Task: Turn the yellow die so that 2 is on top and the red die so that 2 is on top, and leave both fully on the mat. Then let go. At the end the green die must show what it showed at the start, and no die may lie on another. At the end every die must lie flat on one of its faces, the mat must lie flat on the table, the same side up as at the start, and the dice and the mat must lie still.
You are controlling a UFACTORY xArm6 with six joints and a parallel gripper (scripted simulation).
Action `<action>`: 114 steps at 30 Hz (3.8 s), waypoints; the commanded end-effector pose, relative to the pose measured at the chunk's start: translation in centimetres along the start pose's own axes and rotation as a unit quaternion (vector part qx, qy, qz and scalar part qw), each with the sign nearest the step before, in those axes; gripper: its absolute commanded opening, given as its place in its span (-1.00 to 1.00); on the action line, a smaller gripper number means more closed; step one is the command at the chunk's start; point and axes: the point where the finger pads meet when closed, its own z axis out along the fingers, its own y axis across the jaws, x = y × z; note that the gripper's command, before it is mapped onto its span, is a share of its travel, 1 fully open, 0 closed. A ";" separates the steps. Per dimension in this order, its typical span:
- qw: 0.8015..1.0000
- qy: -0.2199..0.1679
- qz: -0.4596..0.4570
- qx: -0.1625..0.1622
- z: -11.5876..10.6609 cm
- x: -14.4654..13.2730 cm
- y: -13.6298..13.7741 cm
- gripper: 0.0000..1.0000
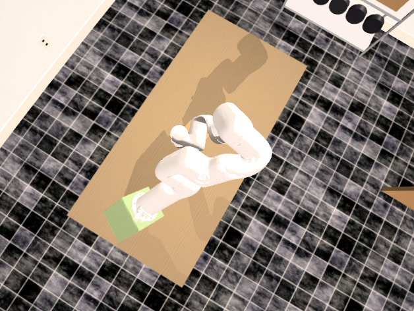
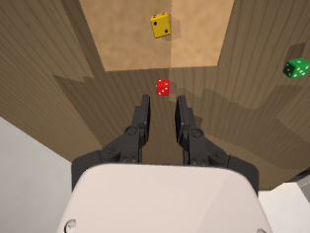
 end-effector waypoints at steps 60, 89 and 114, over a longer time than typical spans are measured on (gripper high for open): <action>1.000 0.000 0.000 0.001 2.9 0.1 0.0 -0.38; 1.000 0.000 0.000 0.001 4.5 0.1 0.0 -0.38; 1.000 0.000 0.000 0.001 4.9 0.1 0.0 -0.38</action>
